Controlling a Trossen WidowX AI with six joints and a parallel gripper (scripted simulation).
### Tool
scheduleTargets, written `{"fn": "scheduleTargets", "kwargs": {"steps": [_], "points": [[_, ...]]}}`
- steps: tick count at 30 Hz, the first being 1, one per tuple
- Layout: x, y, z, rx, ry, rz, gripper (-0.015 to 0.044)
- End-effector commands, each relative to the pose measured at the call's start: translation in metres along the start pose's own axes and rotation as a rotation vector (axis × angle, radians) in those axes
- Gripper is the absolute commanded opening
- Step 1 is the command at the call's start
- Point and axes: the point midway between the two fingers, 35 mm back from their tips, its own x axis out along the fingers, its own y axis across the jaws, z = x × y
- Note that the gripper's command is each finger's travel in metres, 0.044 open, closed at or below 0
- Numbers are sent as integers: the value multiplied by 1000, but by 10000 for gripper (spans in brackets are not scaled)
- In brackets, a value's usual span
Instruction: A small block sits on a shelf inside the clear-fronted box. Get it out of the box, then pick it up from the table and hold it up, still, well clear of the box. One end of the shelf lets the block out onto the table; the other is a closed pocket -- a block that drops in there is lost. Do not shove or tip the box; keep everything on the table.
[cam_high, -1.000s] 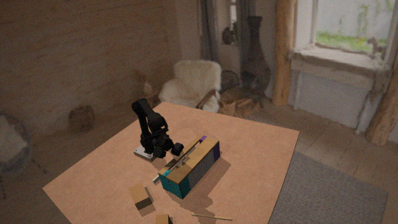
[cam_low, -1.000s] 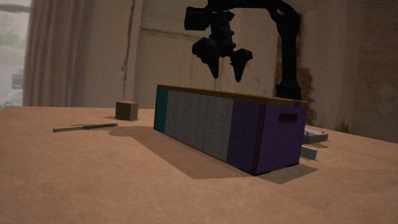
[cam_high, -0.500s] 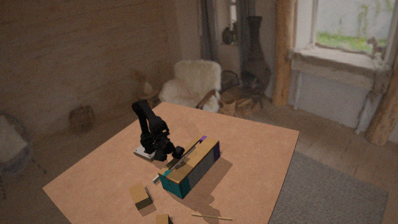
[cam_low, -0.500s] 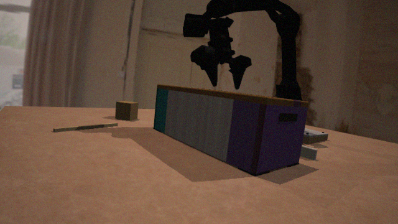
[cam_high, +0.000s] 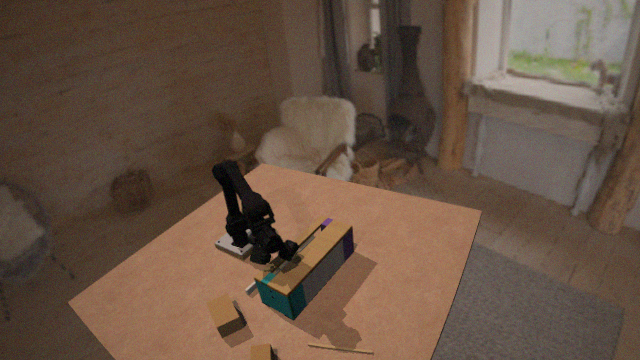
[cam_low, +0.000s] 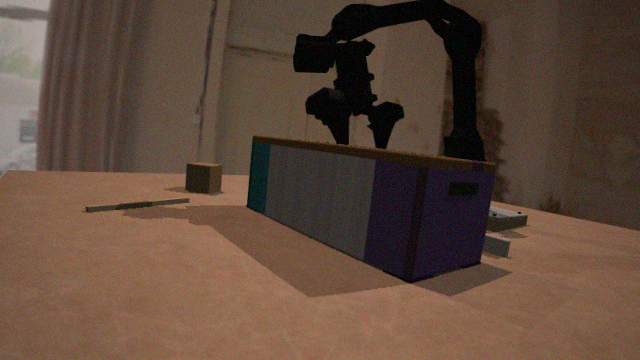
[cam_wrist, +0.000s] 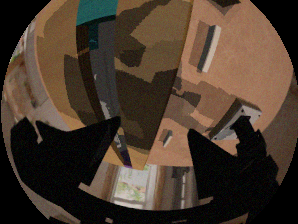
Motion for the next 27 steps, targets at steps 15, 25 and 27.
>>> {"fn": "scheduleTargets", "kwargs": {"steps": [15,25,27], "points": [[31,-3,6,5,-1,-4,400],[31,-2,-4,0,0,-2,400],[33,-2,-9,0,1,-2,400]]}}
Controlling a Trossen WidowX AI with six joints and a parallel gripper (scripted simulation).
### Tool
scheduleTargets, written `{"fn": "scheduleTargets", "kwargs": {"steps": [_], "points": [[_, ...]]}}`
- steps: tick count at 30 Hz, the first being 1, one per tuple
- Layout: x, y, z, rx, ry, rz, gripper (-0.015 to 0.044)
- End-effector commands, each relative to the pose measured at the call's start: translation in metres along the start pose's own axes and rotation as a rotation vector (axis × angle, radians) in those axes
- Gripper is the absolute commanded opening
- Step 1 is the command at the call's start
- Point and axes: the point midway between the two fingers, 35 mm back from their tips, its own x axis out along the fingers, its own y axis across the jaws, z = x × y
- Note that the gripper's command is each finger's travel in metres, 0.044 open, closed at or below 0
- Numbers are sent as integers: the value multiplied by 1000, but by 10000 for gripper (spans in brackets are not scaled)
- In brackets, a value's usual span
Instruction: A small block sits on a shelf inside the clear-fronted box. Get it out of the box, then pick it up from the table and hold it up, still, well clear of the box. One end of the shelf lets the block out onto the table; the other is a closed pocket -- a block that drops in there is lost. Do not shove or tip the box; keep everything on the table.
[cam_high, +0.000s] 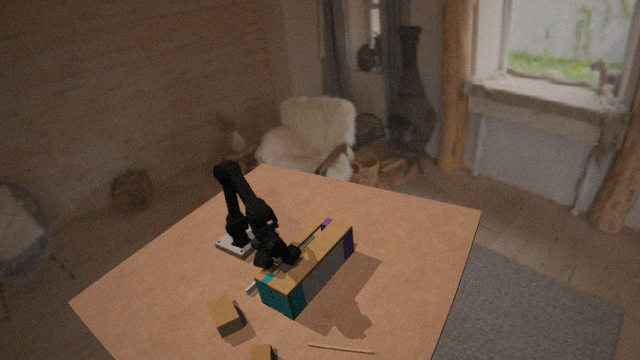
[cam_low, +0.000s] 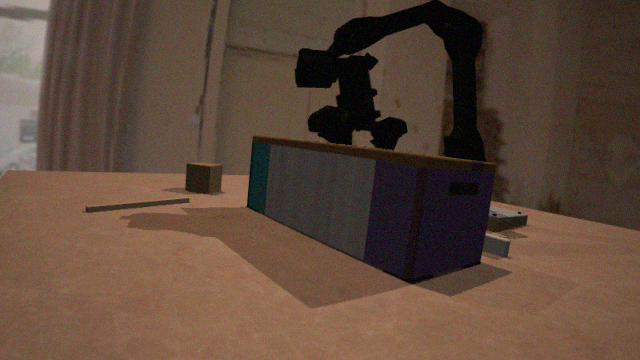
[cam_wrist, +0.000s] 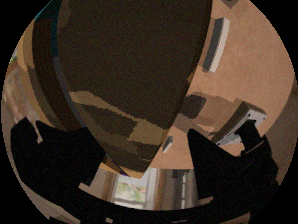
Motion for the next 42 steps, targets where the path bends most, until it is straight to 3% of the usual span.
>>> {"fn": "scheduleTargets", "kwargs": {"steps": [1,42], "points": [[3,0,-12,-5,3,5,400],[29,1,-86,-5,10,5,400]]}}
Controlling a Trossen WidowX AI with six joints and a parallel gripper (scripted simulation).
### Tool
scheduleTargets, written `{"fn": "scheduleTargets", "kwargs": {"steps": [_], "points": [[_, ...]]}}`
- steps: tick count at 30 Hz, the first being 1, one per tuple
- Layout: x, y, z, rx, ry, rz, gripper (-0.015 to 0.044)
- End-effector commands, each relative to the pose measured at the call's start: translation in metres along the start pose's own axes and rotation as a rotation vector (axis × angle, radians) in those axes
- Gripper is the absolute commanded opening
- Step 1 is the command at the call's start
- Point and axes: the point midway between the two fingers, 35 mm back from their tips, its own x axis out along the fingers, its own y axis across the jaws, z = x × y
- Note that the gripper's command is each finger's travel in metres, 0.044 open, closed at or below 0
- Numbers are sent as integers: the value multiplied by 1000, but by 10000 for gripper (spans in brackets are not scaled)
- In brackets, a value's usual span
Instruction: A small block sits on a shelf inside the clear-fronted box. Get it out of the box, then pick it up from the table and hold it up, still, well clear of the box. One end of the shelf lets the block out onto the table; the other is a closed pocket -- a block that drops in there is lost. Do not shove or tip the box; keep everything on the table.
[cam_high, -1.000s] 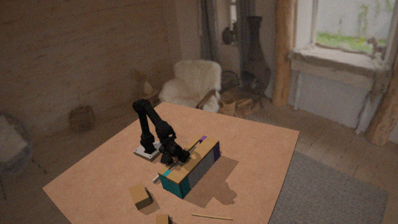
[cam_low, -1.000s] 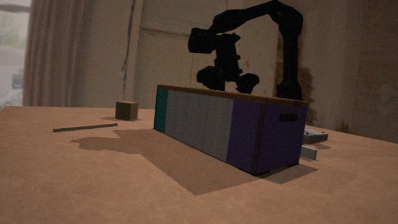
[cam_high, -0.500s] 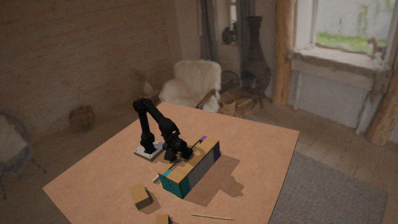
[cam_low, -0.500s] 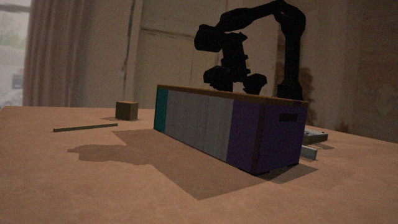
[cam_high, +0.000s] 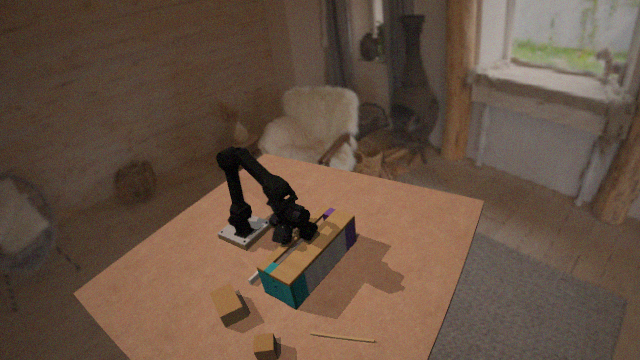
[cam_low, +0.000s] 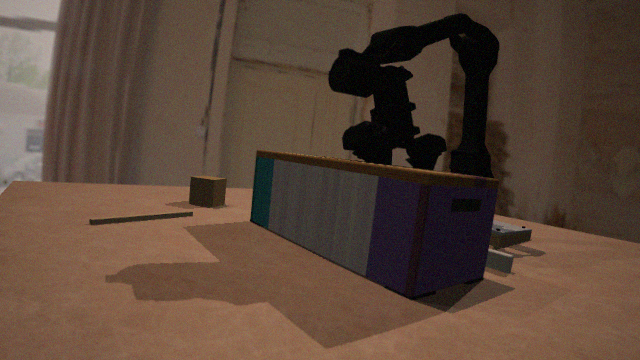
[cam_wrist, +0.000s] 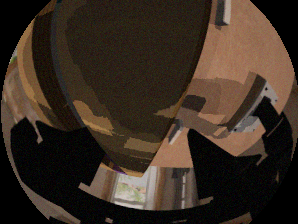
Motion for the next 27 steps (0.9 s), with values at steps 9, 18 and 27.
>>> {"fn": "scheduleTargets", "kwargs": {"steps": [9,18,27], "points": [[8,0,-27,-5,7,6,400],[14,0,-45,-5,9,6,400],[20,0,-62,-5,11,6,400]]}}
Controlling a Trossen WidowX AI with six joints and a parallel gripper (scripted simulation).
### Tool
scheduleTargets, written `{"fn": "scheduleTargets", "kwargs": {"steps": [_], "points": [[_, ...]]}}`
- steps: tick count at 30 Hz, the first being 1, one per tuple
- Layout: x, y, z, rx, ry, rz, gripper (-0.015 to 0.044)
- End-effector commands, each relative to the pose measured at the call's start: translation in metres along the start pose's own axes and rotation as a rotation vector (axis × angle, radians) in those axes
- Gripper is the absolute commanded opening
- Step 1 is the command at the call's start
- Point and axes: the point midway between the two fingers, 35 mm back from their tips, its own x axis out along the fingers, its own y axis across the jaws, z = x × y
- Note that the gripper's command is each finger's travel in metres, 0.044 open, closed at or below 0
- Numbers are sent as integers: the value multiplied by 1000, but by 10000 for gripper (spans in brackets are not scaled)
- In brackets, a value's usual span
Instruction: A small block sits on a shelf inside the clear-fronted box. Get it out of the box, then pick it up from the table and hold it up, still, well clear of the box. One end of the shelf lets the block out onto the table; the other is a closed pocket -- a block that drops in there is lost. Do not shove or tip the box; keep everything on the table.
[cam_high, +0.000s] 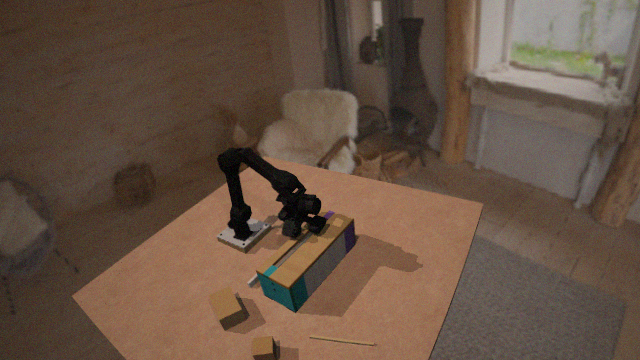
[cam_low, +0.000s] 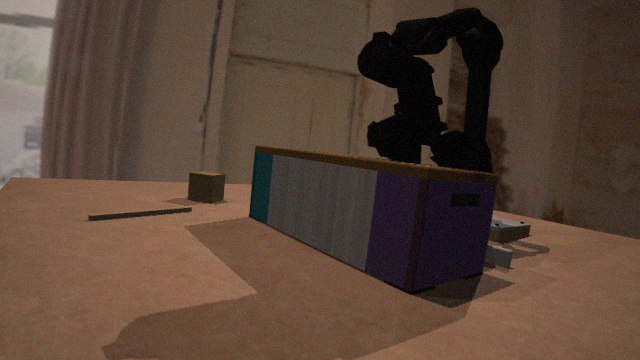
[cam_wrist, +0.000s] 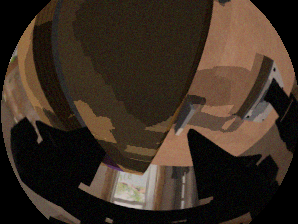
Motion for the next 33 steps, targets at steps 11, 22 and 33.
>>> {"fn": "scheduleTargets", "kwargs": {"steps": [11,22,33], "points": [[10,0,-32,0,8,2,400],[-35,1,-46,-3,7,1,400],[-46,0,-49,2,5,-4,400]]}}
